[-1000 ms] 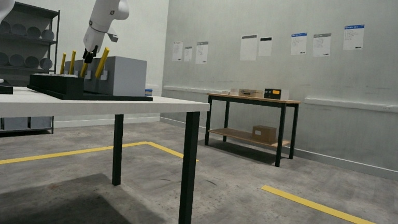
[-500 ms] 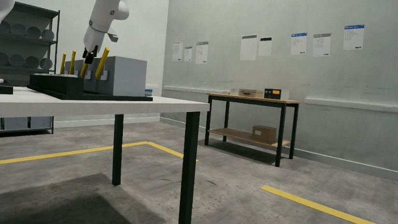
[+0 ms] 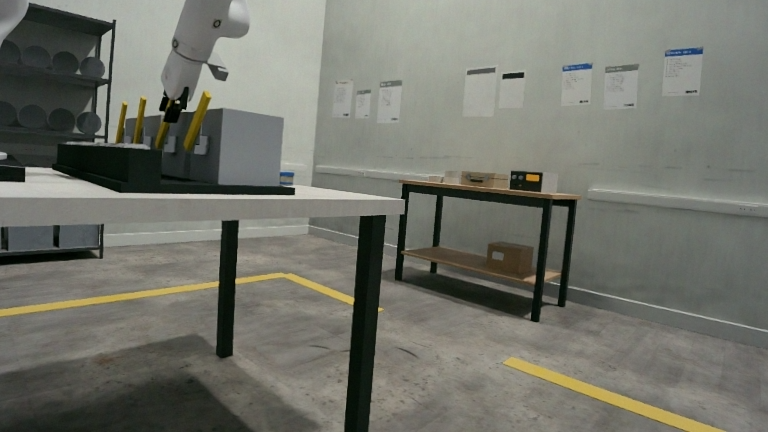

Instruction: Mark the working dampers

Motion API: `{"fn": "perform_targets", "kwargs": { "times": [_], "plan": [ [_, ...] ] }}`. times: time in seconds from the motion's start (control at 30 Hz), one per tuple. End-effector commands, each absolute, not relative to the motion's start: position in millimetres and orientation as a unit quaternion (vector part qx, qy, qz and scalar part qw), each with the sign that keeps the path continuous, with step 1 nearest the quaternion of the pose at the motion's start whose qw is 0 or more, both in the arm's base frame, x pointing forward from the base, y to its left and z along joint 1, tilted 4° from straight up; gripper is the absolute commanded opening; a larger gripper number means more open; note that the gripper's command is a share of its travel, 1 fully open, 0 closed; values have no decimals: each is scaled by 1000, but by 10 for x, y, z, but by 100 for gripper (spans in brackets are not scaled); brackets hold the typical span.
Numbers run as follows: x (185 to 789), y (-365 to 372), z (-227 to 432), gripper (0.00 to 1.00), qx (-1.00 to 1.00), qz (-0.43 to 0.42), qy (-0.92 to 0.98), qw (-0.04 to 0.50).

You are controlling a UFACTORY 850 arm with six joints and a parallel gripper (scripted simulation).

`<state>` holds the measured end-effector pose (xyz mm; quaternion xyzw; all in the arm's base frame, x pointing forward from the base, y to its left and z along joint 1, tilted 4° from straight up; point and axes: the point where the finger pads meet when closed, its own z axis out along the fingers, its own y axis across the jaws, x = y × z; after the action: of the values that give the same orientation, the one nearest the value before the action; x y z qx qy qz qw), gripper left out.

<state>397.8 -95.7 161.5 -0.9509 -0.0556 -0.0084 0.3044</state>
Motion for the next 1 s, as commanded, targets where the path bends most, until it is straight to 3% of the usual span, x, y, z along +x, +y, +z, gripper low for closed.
{"fn": "perform_targets", "kwargs": {
  "times": [0.0,0.97],
  "plan": [
    [3985,-1000,1676,39,-951,-9,-56,304],
    [3997,-1407,2249,39,-951,-9,-56,304]
  ]
}}
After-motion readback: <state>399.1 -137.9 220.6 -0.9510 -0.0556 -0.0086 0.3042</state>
